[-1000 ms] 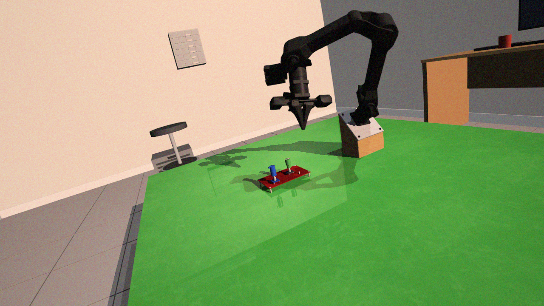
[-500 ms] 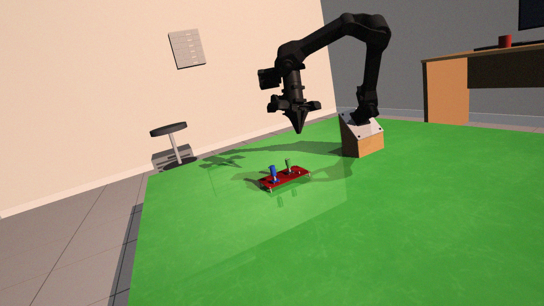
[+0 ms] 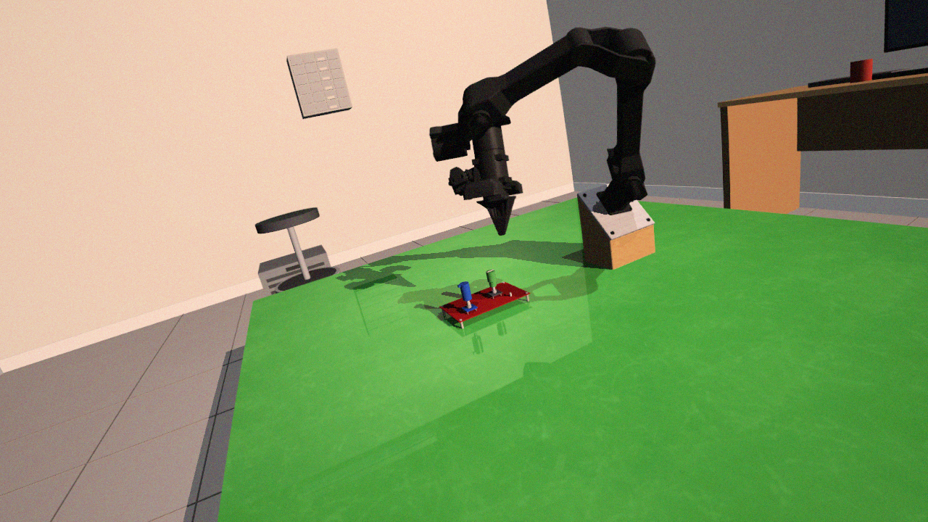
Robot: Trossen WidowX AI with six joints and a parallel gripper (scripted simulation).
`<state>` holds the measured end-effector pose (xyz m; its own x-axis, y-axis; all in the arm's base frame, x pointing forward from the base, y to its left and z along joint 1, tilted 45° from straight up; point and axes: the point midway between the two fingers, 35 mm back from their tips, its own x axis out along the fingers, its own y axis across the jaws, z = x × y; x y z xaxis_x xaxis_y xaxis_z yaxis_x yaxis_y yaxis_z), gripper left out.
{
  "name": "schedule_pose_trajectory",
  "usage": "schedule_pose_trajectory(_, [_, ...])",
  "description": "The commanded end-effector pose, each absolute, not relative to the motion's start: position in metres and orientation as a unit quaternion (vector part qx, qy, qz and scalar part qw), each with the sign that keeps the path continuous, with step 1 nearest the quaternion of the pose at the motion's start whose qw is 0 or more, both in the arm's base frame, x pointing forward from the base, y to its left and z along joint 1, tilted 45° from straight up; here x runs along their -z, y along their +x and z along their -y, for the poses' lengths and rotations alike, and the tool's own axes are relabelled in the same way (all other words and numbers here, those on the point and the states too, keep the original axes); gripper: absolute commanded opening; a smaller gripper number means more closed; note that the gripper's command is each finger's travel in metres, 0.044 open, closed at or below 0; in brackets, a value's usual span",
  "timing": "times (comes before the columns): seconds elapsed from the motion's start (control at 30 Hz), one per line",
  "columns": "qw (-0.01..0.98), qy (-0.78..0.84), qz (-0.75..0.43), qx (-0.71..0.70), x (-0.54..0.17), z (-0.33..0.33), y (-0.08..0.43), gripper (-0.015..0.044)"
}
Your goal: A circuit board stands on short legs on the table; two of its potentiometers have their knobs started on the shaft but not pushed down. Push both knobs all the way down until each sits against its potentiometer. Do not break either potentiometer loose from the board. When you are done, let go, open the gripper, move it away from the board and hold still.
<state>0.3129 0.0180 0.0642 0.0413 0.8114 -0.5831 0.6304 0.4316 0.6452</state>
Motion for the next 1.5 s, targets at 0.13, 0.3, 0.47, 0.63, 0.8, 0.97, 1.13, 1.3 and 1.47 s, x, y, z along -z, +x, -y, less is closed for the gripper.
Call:
schedule_pose_trajectory(0.13, [0.560,0.440,-0.682,-0.168,-0.053,-0.018,0.320,0.0000])
schedule_pose_trajectory(0.3, [0.596,0.380,-0.673,-0.220,-0.046,-0.018,0.323,0.0000])
schedule_pose_trajectory(0.47, [0.625,0.317,-0.660,-0.271,-0.039,-0.017,0.327,0.0000])
schedule_pose_trajectory(0.63, [0.648,0.252,-0.643,-0.321,-0.031,-0.017,0.331,0.0000])
schedule_pose_trajectory(0.8, [0.665,0.185,-0.622,-0.370,-0.024,-0.016,0.334,0.0000])
schedule_pose_trajectory(0.97, [0.674,0.126,-0.600,-0.411,-0.017,-0.016,0.338,0.0000])
schedule_pose_trajectory(1.13, [0.674,0.124,-0.600,-0.413,-0.017,-0.016,0.338,0.0000])
schedule_pose_trajectory(1.3, [0.674,0.124,-0.599,-0.413,-0.003,-0.030,0.337,0.0000])
schedule_pose_trajectory(1.47, [0.674,0.124,-0.599,-0.413,-0.003,-0.031,0.336,0.0000])
